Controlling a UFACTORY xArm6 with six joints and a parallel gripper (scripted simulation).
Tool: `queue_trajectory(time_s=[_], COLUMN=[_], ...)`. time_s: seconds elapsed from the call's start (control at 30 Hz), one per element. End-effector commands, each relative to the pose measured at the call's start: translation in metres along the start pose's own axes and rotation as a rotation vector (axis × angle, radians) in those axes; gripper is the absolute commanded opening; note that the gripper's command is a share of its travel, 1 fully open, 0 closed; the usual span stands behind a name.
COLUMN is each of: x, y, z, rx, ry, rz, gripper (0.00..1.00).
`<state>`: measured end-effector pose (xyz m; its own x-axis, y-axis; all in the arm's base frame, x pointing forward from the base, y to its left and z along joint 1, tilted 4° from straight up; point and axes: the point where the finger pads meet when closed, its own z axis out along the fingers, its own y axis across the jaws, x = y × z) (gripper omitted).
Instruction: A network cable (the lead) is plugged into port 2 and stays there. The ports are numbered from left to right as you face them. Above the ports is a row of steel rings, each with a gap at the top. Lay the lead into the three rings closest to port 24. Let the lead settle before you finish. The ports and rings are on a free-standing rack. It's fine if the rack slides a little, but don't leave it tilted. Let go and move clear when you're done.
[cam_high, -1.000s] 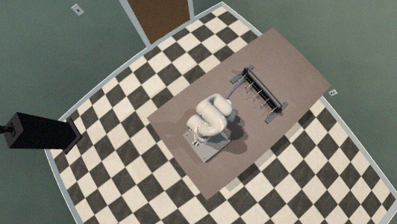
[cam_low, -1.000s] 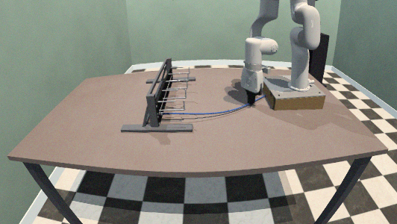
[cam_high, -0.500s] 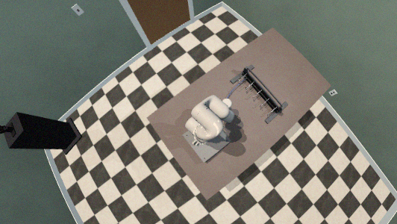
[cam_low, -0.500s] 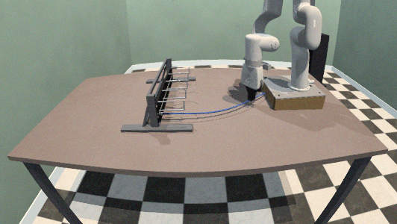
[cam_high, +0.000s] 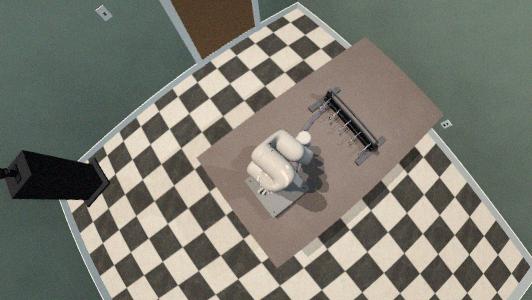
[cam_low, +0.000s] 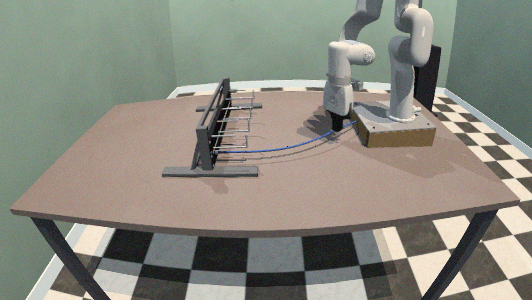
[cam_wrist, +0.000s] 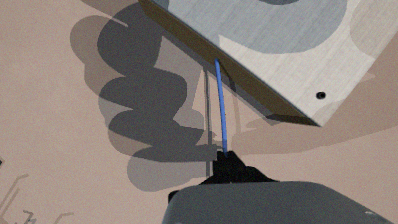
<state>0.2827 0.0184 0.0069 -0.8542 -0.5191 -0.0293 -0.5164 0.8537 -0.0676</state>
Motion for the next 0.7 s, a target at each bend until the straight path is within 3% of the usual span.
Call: queue_trajectory(time_s=[0.0, 0.33, 0.53, 0.67], x=[-0.001, -0.003, -0.009, -0.021], y=[-0.001, -0.006, -0.027, -0.067], z=[-0.001, -0.003, -0.011, -0.025], rx=[0.001, 0.001, 0.002, 0.002], ry=[-0.002, -0.002, -0.002, -0.002], rz=[0.0, -0.014, -0.067, -0.166], gripper=[0.0, 0.0, 0.0, 0.0])
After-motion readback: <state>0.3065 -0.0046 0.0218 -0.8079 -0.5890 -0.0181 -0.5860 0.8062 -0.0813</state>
